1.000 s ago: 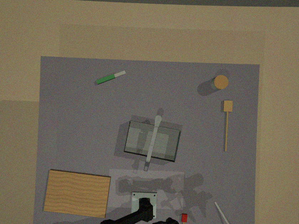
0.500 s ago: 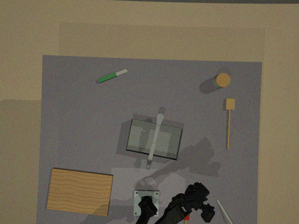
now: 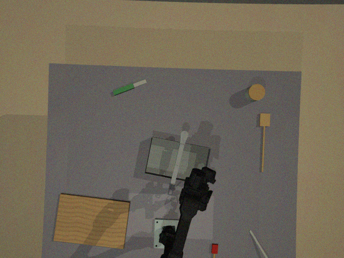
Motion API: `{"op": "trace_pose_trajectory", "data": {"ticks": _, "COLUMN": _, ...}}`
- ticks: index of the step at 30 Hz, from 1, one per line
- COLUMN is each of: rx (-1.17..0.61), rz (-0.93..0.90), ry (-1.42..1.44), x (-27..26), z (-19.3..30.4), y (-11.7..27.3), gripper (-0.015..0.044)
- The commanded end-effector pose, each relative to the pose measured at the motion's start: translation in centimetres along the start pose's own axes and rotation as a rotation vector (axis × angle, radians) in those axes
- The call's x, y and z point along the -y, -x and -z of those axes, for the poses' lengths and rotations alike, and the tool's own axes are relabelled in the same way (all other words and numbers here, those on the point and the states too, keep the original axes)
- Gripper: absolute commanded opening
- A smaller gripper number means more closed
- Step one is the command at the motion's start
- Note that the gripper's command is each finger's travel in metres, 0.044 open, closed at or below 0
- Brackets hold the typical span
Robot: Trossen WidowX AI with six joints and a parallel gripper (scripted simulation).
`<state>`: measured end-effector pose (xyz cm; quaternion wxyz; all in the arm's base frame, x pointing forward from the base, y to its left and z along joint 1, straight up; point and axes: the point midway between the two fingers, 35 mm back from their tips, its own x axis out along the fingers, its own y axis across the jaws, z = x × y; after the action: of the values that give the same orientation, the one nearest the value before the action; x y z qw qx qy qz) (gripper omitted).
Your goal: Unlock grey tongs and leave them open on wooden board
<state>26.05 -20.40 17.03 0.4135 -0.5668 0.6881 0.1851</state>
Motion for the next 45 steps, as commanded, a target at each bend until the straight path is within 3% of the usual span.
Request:
{"op": "trace_pose_trajectory", "data": {"ticks": 1, "rx": 0.106, "rz": -0.011, "ry": 0.583, "x": 1.4, "z": -6.8, "y": 2.3, "gripper": 0.026}}
{"op": "trace_pose_trajectory", "data": {"ticks": 11, "rx": 0.237, "rz": -0.007, "ry": 1.646, "x": 0.2, "z": -18.2, "y": 7.7, "gripper": 0.026}}
{"op": "trace_pose_trajectory", "data": {"ticks": 27, "rx": 0.239, "rz": -0.007, "ry": 1.664, "x": 0.2, "z": -18.7, "y": 8.0, "gripper": 0.026}}
{"op": "trace_pose_trajectory", "data": {"ticks": 45, "rx": 0.238, "rz": -0.007, "ry": 1.664, "x": 0.0, "z": -19.2, "y": 5.2, "gripper": 0.026}}
